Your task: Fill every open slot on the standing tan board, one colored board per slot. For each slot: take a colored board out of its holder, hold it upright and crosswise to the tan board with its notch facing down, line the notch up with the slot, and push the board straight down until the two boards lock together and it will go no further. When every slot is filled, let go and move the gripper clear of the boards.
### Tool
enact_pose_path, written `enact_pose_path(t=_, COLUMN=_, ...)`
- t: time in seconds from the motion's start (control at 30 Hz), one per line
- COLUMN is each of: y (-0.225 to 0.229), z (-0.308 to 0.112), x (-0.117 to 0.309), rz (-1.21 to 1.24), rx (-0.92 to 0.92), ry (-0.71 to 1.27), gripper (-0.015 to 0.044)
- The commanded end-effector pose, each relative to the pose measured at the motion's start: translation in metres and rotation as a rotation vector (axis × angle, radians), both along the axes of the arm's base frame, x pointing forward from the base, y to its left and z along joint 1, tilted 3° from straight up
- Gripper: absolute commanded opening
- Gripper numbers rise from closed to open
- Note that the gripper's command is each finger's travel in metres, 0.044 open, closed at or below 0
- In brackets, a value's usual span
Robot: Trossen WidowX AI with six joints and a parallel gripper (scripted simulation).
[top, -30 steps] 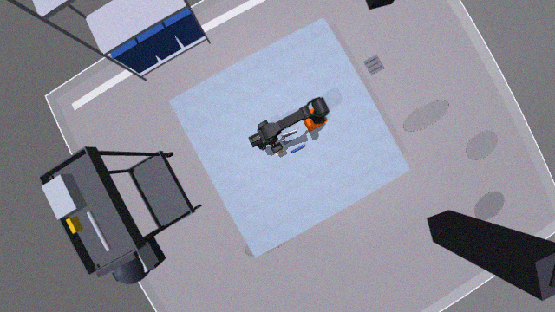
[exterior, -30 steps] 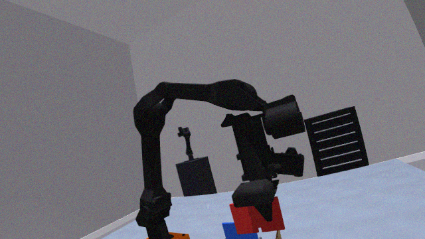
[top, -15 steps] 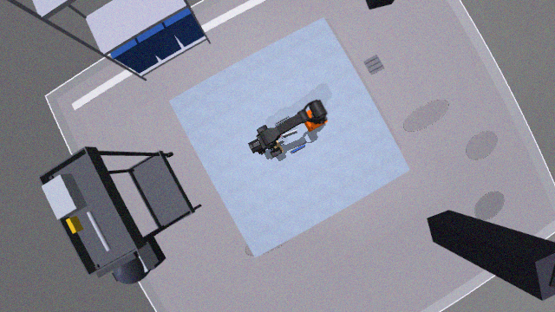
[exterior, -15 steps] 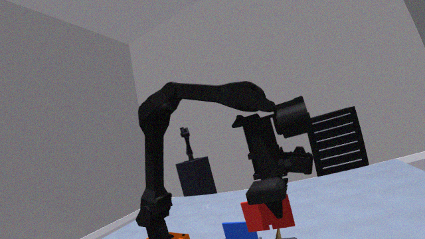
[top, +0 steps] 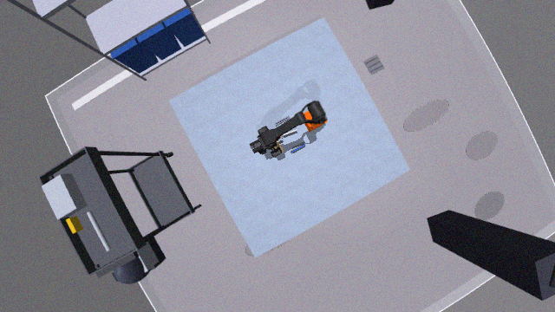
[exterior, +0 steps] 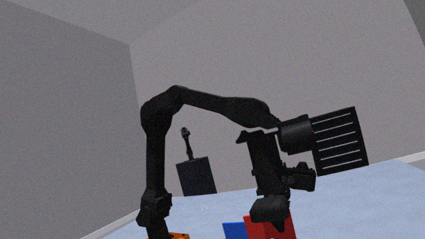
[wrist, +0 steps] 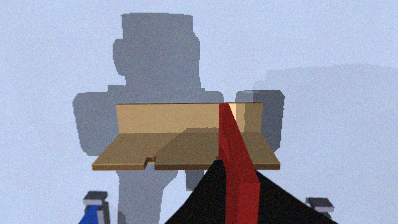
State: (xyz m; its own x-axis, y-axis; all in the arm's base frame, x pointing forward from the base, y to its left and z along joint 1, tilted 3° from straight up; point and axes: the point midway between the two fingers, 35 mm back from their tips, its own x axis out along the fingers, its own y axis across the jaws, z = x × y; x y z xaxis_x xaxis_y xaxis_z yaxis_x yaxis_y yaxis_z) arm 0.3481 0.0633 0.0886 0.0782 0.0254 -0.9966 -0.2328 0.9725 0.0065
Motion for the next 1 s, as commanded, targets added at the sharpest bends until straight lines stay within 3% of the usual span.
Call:
enact_pose_path(t=0.0, y=-0.001, z=-0.003, x=0.0, rz=-0.004, rx=-0.005, ry=-0.001, gripper=0.0)
enact_pose_path(t=0.97, y=0.0, z=-0.02, x=0.001, rz=-0.004, rx=-0.005, ry=0.0, gripper=0.0)
